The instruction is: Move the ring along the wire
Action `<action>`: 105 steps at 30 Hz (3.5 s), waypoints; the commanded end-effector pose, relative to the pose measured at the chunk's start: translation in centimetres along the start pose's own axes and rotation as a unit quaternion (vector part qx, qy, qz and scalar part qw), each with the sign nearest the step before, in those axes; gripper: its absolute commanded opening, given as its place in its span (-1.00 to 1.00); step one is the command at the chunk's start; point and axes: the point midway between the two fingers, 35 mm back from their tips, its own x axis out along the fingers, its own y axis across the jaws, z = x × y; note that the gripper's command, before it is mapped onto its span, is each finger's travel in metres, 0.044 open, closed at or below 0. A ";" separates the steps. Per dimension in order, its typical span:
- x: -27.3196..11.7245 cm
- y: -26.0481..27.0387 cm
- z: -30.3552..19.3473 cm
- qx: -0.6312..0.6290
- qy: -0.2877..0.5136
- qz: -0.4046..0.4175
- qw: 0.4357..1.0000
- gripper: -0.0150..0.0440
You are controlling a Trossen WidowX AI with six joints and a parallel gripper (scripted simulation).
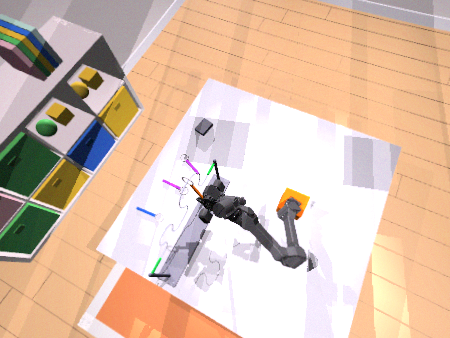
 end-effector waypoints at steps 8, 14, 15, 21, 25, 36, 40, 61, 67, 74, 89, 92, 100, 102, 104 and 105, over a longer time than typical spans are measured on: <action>-0.1 0.7 -0.1 0.064 -0.007 0.037 0.997 -1.00; 0.0 1.1 0.0 0.097 -0.012 0.055 0.994 -1.00; 0.0 1.1 0.0 0.102 -0.012 0.057 0.993 -1.00; 0.0 1.4 0.1 0.135 -0.017 0.075 0.988 -1.00; -0.1 1.6 0.1 0.156 -0.019 0.086 0.984 -1.00; -0.1 2.1 0.3 0.215 -0.027 0.118 0.969 -1.00; -0.1 2.3 0.4 0.236 -0.030 0.129 0.963 -1.00; -0.4 3.2 1.0 0.344 -0.044 0.187 0.919 -1.00; -0.4 3.4 1.2 0.374 -0.048 0.203 0.904 -1.00; -0.6 3.7 1.5 0.408 -0.052 0.222 0.884 -1.00; -0.8 4.1 2.1 0.479 -0.061 0.259 0.836 -1.00; -0.9 4.2 2.2 0.493 -0.062 0.267 0.826 -1.00; -1.1 4.3 2.6 0.528 -0.067 0.286 0.797 -1.00; -1.1 4.4 2.7 0.537 -0.068 0.290 0.789 -1.00; -1.2 4.4 2.8 0.546 -0.069 0.295 0.781 -1.00; -1.2 4.4 2.8 0.550 -0.069 0.297 0.778 -1.00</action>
